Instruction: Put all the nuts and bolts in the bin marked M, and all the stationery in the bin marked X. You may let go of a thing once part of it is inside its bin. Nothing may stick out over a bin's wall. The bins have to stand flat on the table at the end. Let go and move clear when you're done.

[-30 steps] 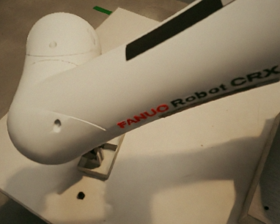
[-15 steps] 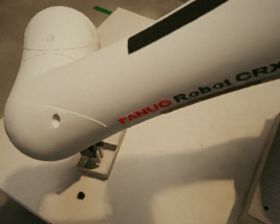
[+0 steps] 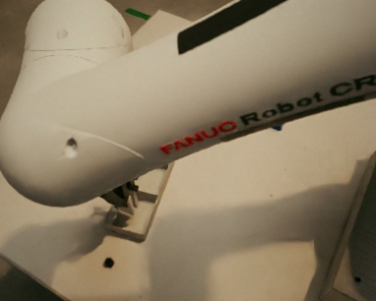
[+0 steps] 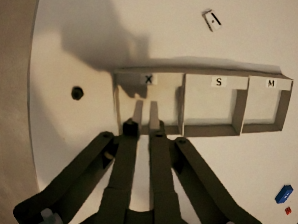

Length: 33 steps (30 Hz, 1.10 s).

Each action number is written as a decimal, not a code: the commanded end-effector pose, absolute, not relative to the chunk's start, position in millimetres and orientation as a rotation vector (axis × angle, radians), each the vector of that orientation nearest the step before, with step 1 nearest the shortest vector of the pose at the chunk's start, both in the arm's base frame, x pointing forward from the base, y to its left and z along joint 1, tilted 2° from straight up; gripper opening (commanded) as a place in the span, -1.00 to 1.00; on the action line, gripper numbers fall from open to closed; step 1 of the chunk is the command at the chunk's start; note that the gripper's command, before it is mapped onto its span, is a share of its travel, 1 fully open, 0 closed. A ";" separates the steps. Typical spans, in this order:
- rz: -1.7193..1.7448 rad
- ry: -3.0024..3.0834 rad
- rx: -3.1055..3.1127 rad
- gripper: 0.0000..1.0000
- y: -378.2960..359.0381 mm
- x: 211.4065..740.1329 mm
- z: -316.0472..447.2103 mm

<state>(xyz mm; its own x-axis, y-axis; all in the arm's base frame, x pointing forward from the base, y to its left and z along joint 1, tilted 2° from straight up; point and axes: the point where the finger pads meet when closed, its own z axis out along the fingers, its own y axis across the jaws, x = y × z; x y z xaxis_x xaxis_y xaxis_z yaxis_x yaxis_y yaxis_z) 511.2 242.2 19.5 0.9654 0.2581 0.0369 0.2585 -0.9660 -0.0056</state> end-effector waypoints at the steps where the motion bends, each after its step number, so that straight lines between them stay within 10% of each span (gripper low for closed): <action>1: -0.057 -0.408 -3.104 -0.70 242.2 511.1 28.7; 30: -0.057 -0.408 -3.104 -0.70 240.2 506.6 160.1; 33: -0.058 -0.640 -3.067 -0.47 256.1 503.0 141.1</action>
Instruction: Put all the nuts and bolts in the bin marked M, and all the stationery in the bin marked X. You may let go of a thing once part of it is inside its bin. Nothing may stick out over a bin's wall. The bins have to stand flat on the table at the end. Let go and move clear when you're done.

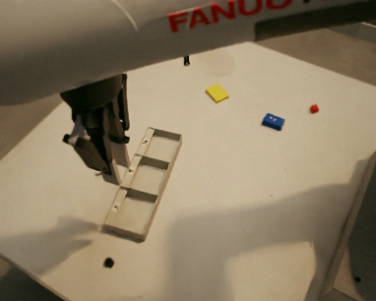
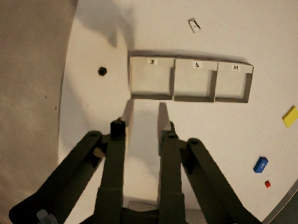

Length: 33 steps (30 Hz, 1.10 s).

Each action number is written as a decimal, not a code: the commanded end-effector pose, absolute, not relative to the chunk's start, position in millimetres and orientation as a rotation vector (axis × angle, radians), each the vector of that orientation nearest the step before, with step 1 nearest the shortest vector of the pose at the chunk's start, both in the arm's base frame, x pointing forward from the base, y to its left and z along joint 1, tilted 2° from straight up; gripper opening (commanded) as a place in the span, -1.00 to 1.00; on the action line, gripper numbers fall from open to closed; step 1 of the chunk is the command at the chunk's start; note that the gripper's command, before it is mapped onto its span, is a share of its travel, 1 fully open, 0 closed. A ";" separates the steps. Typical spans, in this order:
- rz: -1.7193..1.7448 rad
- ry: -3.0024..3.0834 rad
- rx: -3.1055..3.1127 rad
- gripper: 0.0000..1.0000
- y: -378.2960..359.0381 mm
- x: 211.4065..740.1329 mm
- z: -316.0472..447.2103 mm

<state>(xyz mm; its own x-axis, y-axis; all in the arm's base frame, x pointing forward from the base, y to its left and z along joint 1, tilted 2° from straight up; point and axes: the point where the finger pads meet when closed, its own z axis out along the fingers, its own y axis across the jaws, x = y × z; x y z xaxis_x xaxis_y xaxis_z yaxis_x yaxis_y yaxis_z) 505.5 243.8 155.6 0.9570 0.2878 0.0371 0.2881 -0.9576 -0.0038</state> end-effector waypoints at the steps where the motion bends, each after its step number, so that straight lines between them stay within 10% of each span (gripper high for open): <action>1: -0.058 -0.698 -3.055 -0.47 261.4 501.8 134.8; 33: -0.059 -1.061 -2.954 -0.47 337.9 484.6 43.9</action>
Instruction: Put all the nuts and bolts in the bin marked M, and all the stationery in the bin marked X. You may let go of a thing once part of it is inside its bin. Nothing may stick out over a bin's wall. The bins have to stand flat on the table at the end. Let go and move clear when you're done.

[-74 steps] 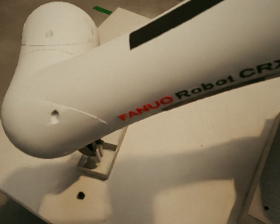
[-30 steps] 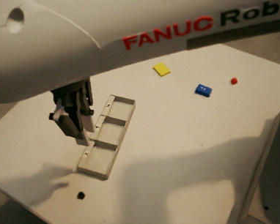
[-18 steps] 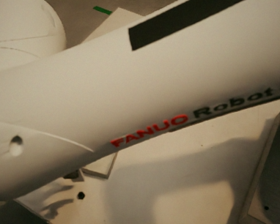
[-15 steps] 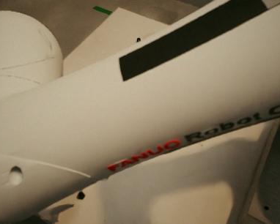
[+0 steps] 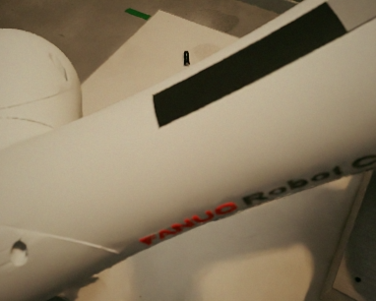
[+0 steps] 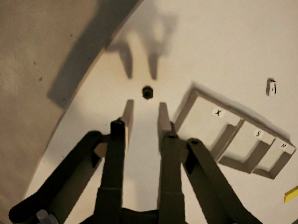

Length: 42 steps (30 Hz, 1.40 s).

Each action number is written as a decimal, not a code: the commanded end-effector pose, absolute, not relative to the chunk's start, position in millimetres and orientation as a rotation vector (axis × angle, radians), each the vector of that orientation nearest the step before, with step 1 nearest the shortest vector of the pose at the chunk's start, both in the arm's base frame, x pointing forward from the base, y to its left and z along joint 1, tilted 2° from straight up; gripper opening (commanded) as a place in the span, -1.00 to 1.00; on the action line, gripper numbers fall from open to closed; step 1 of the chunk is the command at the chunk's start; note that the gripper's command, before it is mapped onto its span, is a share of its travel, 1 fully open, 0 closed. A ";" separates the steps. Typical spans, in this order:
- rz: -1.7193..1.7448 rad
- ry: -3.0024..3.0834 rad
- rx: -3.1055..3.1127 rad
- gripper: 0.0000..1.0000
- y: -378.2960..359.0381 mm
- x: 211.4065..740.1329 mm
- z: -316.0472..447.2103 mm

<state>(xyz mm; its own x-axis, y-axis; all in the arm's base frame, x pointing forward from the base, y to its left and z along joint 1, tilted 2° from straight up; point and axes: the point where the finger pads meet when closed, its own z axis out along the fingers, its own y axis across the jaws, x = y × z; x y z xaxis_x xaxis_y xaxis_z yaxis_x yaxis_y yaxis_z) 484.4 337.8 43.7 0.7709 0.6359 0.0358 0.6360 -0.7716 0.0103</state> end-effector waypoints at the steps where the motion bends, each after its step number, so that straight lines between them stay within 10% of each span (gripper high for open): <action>1: -0.059 -1.061 -2.954 -0.47 337.8 484.6 43.9; 42: -0.059 -1.061 -2.954 -0.47 338.4 486.9 -19.1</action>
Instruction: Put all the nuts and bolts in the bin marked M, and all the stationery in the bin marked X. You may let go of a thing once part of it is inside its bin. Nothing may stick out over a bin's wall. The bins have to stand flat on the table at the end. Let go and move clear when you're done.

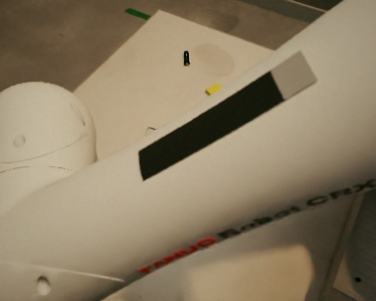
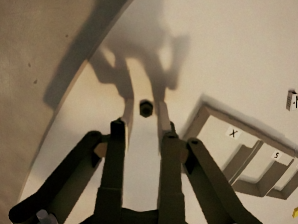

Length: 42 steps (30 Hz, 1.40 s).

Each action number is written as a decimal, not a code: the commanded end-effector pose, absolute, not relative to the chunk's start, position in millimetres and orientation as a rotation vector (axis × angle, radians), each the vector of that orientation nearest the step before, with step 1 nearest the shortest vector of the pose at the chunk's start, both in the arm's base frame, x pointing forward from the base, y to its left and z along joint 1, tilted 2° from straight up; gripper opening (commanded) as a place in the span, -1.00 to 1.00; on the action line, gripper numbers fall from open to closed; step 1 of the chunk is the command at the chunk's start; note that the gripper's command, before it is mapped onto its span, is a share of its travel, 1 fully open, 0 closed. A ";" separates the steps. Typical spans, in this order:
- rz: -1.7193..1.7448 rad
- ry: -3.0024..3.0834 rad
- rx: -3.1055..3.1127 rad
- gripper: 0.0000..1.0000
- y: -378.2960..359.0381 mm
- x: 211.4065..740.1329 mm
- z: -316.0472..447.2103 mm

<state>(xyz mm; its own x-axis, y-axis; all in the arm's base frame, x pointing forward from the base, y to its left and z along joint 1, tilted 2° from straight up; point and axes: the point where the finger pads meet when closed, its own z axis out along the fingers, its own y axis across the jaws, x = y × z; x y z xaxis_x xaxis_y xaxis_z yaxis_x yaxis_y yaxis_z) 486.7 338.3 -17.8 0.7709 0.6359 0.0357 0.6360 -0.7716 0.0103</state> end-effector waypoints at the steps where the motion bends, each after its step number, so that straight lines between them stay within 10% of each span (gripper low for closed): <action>1: -0.059 -1.061 -2.954 -0.47 338.4 486.9 -20.4; 42: -0.059 -1.061 -2.954 -0.68 338.4 487.0 -24.4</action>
